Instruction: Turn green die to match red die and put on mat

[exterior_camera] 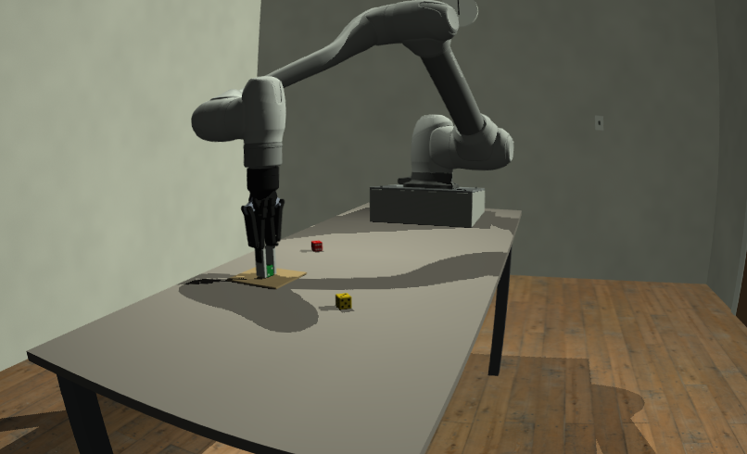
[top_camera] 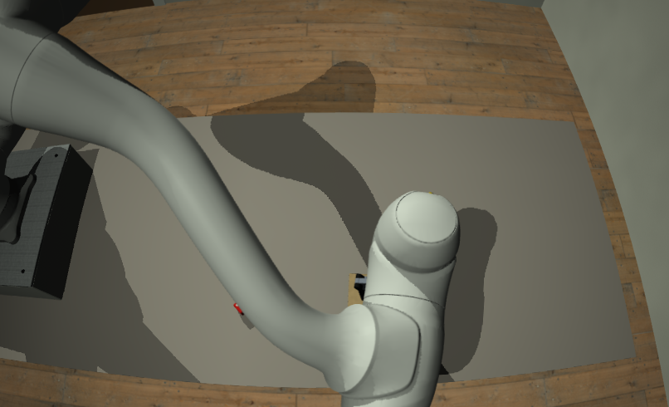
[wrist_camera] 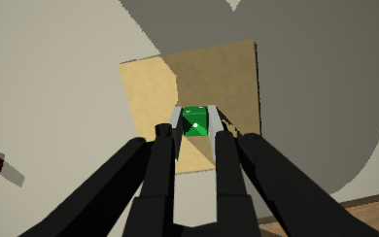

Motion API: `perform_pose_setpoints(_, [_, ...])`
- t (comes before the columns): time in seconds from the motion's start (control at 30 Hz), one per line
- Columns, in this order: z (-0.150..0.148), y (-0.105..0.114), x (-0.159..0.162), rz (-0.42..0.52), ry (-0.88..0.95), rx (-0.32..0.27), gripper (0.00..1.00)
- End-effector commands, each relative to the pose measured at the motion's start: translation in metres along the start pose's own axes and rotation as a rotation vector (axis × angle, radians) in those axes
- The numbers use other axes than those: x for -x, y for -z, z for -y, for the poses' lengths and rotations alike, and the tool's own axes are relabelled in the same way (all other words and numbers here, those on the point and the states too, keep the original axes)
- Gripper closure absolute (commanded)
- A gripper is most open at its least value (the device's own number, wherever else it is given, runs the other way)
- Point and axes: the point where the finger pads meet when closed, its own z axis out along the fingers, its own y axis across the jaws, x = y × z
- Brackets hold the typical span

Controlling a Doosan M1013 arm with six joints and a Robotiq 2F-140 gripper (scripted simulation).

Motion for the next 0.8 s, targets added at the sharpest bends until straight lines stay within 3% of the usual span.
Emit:
perform_pose_setpoints(0.0, [0.0000,0.0003,0.0000,0.000,0.000,0.000,0.72])
perform_pose_setpoints(0.77, [0.0000,0.0050,0.0000,0.000,0.000,0.000,0.68])
